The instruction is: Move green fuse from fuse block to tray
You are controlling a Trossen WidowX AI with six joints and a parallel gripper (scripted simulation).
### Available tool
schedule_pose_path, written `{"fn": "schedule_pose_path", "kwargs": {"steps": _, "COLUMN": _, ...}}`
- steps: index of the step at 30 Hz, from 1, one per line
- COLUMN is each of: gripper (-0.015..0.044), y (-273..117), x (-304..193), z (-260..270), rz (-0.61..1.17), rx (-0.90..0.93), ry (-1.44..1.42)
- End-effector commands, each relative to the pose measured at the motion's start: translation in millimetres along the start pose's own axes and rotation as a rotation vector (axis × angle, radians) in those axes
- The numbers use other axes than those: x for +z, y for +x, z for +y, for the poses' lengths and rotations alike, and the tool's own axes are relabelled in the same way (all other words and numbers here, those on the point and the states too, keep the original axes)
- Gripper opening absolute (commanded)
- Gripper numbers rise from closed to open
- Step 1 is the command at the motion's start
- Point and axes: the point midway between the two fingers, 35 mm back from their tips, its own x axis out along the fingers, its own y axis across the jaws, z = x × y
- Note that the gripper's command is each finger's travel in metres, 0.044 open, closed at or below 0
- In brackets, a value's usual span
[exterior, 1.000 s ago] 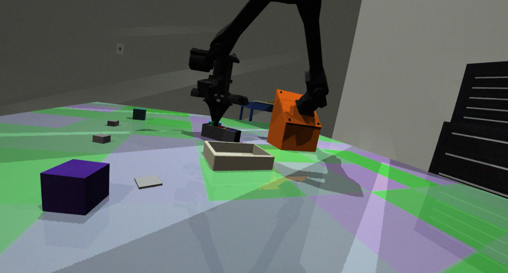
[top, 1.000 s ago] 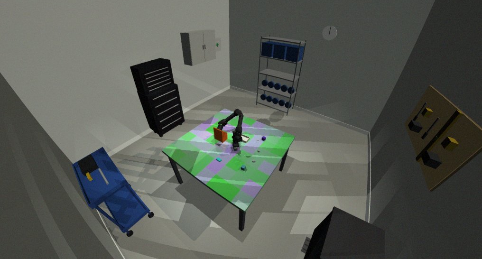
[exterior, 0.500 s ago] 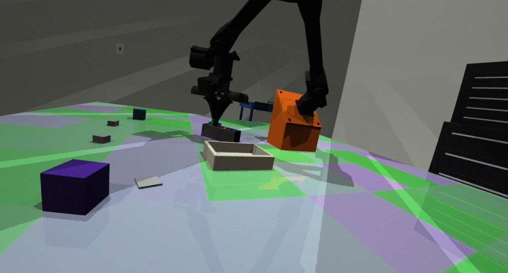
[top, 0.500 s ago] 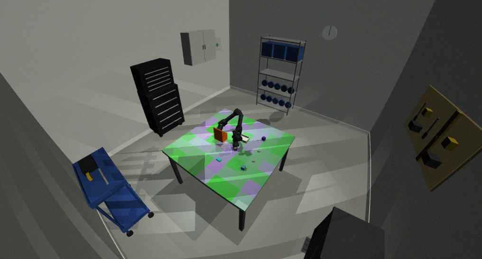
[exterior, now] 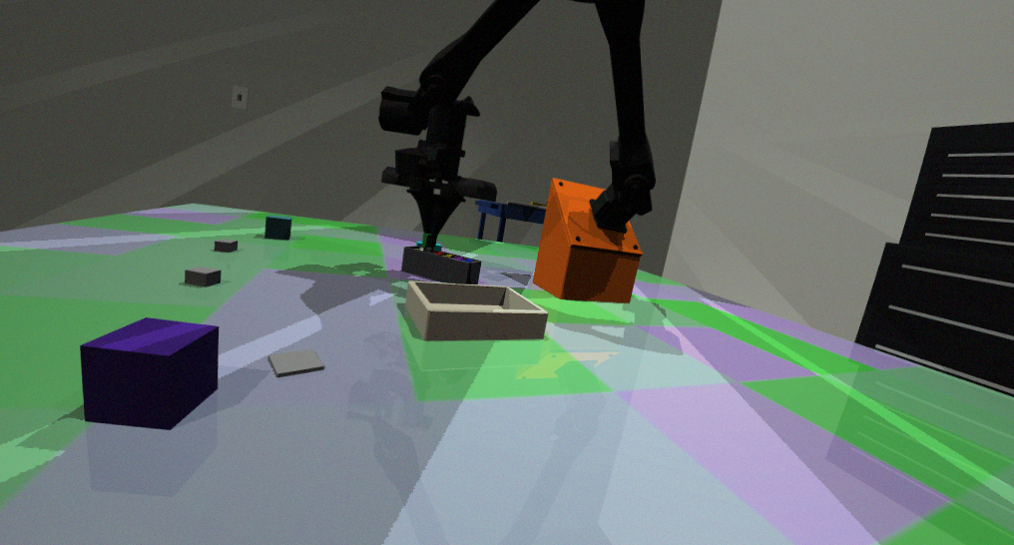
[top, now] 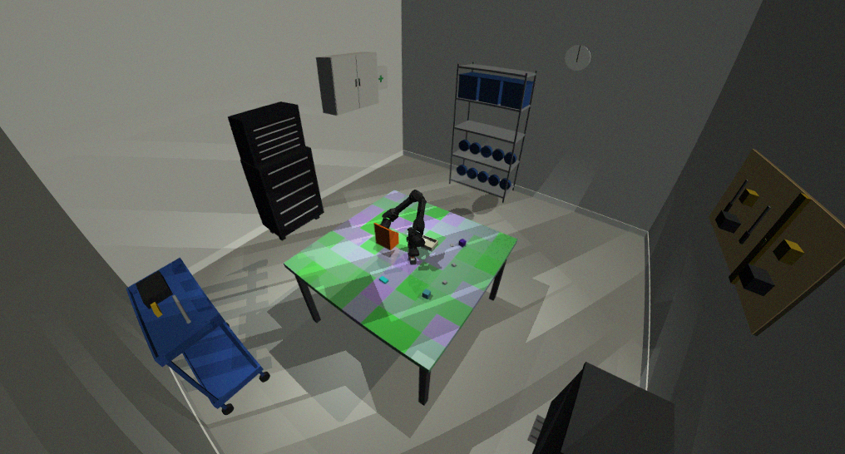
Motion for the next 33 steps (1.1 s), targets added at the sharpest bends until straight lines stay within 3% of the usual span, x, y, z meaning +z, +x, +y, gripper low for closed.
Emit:
{"fn": "schedule_pose_path", "kwargs": {"steps": 1, "gripper": 0.0000, "y": -2.3, "x": -0.5, "z": -0.1, "rz": 0.004, "rx": -0.001, "ry": -0.004}}
{"fn": "schedule_pose_path", "kwargs": {"steps": 33, "gripper": 0.0000, "y": -32.1, "x": 3.2, "z": 2.1, "rz": 0.005, "rx": -0.002, "ry": -0.003}}
